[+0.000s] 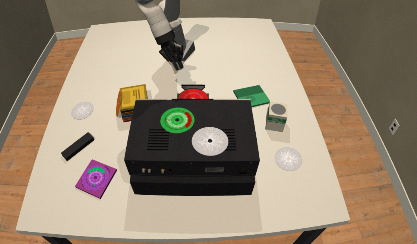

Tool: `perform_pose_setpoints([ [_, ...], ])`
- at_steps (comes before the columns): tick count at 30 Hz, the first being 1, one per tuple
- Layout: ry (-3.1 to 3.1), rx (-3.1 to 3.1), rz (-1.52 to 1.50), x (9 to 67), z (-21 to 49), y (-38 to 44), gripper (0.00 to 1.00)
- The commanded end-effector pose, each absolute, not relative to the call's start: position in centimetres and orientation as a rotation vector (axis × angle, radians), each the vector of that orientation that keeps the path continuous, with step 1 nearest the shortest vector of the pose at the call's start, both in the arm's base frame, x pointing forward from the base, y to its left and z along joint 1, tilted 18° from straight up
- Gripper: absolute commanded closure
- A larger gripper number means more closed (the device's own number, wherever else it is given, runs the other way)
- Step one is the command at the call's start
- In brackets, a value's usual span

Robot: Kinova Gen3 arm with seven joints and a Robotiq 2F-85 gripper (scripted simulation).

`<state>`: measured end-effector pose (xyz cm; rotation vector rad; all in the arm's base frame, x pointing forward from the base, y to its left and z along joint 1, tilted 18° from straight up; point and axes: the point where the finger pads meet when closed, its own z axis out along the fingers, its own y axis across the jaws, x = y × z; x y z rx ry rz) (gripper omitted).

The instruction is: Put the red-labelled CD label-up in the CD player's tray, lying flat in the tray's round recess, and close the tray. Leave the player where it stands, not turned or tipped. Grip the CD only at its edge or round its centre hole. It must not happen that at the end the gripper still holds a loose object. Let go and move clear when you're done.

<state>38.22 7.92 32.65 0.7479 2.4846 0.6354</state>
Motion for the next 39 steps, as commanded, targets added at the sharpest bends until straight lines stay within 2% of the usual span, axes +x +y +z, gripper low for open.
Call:
perform_pose_setpoints([
  [1,2.484,0.754,0.633,38.16,32.78,7.80,0.90],
  [39,2.449,0.860,0.661,37.83,32.38,8.00,0.90],
])
